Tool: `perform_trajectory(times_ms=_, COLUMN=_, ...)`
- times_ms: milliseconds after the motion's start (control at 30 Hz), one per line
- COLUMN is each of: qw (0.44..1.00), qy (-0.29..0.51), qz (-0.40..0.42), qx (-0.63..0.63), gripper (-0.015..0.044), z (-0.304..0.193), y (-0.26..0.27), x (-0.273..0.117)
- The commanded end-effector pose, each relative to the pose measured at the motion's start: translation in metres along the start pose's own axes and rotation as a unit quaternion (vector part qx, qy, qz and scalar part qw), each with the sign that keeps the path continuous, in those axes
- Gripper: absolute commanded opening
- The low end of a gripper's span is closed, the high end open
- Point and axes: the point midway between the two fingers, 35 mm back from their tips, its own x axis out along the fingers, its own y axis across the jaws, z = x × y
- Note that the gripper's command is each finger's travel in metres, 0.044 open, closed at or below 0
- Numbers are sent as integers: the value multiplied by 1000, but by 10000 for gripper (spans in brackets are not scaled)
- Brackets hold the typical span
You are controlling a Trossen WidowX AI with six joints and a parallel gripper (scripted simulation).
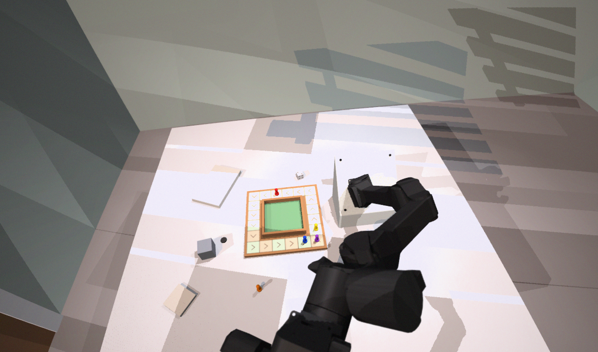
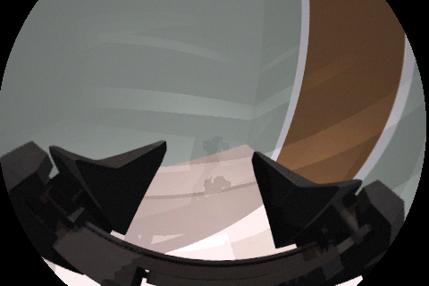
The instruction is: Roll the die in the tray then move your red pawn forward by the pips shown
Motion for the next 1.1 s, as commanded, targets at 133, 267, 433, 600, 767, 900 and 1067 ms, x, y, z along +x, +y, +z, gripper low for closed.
perform_trajectory(times_ms=133, qw=999, qy=10, qz=-40, qx=-12, gripper=275, z=-10, y=-35, x=3)
perform_trajectory(times_ms=267, qw=992, qy=33, qz=-113, qx=-34, gripper=275, z=-28, y=-101, x=1)
perform_trajectory(times_ms=433, qw=978, qy=74, qz=-186, qx=-66, gripper=275, z=-53, y=-173, x=-12)
perform_trajectory(times_ms=600, qw=955, qy=126, qz=-252, qx=-94, gripper=275, z=-80, y=-243, x=-37)
perform_trajectory(times_ms=767, qw=923, qy=180, qz=-322, qx=-108, gripper=275, z=-108, y=-317, x=-76)
perform_trajectory(times_ms=900, qw=894, qy=227, qz=-370, qx=-113, gripper=275, z=-130, y=-370, x=-117)
perform_trajectory(times_ms=1067, qw=856, qy=272, qz=-433, qx=-77, gripper=275, z=-159, y=-424, x=-181)
